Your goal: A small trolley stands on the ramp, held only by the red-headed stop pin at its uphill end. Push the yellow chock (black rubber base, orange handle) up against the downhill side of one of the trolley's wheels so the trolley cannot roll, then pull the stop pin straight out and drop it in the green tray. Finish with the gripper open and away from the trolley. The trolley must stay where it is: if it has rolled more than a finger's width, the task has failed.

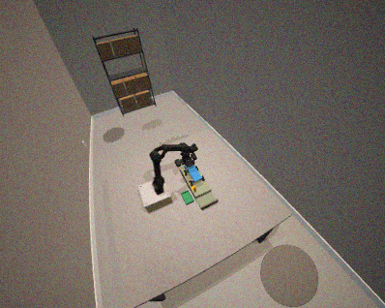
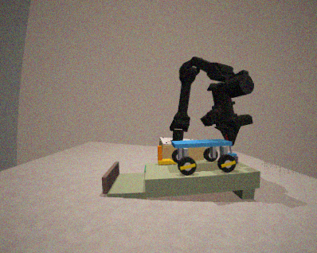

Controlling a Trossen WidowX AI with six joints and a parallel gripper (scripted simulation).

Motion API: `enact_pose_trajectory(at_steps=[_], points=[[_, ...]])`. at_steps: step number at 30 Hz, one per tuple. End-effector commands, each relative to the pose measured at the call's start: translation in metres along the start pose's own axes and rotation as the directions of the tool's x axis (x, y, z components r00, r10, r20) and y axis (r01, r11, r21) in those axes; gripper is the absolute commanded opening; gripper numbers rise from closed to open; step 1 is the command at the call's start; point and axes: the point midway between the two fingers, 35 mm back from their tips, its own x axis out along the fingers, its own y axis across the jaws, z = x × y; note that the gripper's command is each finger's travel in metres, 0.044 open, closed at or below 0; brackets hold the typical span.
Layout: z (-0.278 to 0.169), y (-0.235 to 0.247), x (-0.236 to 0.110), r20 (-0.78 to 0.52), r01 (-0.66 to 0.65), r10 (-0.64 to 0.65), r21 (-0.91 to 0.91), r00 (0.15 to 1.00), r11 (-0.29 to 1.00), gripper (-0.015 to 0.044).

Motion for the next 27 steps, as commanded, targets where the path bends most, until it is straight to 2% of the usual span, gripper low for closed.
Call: enact_pose_trajectory(at_steps=[1, 27], points=[[-0.001, 0.0, -0.005, -0.005, -0.007, 0.007, -0.006, 1.0, 1.0, 0.0], [-0.003, 0.0, -0.018, -0.004, -0.007, 0.007, -0.006, 1.0, 1.0, 0.0]])
